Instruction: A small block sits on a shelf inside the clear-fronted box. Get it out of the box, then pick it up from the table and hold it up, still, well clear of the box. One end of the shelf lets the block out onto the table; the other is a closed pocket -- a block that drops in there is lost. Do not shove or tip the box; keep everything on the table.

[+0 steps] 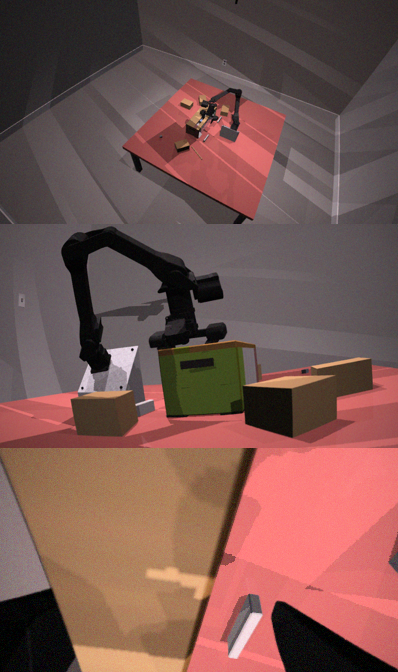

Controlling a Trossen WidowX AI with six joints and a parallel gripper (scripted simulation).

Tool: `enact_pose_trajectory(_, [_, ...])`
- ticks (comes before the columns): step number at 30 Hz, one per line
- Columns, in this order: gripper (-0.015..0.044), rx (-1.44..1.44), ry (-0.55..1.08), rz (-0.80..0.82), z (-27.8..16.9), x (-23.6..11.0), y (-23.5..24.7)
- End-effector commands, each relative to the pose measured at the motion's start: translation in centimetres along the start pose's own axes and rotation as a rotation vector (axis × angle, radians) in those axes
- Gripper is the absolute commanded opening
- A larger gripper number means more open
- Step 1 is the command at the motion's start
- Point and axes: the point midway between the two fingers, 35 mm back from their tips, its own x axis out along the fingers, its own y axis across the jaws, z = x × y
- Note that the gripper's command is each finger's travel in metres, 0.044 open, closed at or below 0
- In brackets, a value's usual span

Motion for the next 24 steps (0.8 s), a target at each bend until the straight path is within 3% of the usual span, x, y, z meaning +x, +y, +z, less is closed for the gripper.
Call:
enact_pose_trajectory(1, [0.0400,0.001,0.005,0.002,-1.0,0.3,0.1])
enact_pose_trajectory(24, [0.0400,0.002,0.008,0.003,-5.8,2.0,0.1])
